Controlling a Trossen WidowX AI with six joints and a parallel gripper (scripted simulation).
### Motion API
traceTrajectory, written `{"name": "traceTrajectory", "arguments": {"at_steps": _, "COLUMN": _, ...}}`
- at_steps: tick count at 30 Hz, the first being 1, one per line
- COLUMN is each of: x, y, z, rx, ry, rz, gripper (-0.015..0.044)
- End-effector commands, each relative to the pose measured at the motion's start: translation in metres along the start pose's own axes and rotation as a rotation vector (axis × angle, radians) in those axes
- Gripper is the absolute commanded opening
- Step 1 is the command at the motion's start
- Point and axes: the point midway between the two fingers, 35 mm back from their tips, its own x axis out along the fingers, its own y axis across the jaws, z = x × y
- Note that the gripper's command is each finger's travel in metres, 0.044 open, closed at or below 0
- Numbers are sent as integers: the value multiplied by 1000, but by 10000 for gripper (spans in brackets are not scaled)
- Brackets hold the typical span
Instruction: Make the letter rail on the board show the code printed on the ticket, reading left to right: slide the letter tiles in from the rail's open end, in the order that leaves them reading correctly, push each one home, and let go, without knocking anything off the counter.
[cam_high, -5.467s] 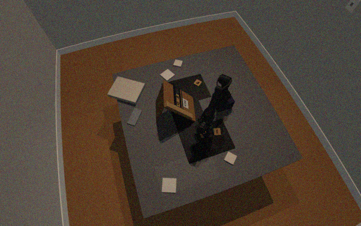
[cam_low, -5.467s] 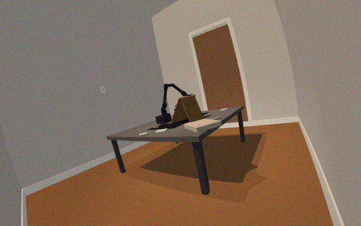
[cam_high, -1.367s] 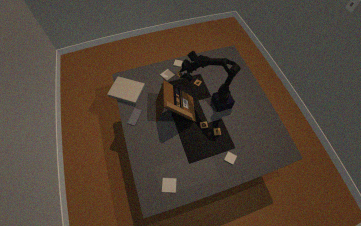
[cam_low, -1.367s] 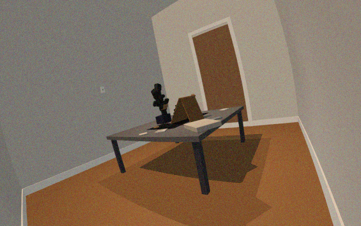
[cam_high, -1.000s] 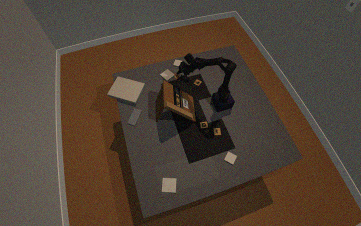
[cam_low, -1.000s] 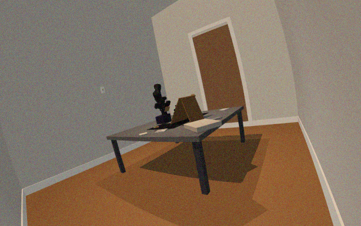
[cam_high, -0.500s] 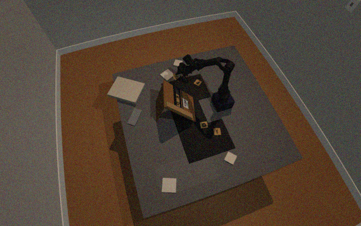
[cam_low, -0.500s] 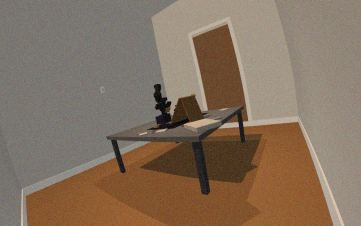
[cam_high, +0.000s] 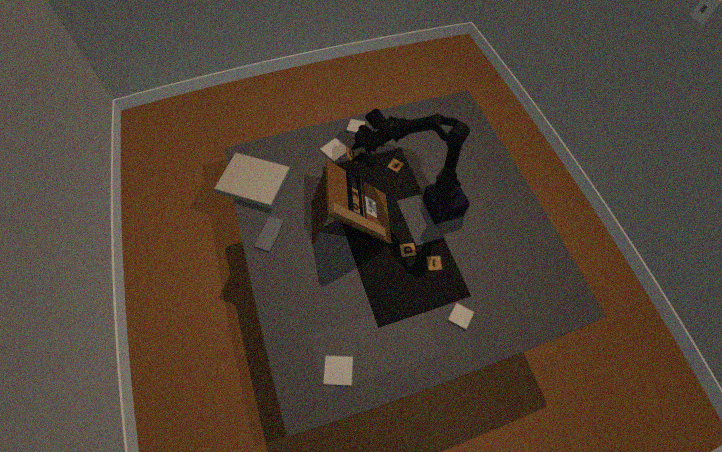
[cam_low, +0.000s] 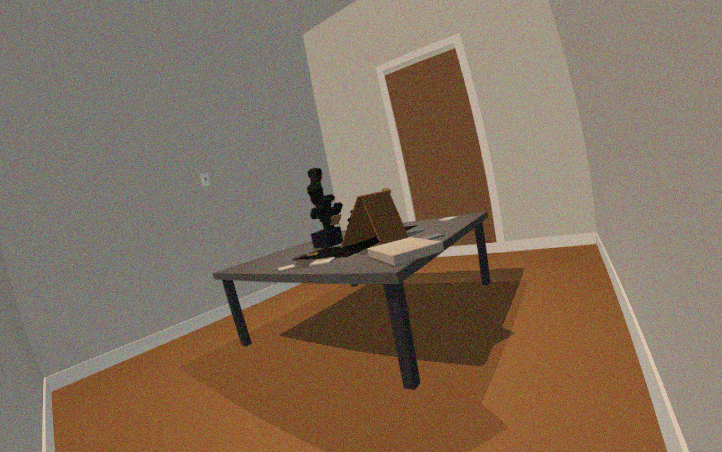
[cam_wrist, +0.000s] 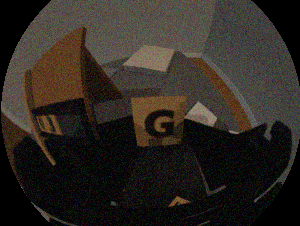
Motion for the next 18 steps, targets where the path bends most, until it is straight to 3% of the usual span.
{"name": "traceTrajectory", "arguments": {"at_steps": 1, "x": 0, "y": 0, "z": 1, "rx": 4, "ry": -2, "rz": -6, "gripper": 0}}
{"name": "traceTrajectory", "arguments": {"at_steps": 18, "x": 0, "y": 10, "z": -1, "rx": 5, "ry": -2, "rz": -5, "gripper": 0}}
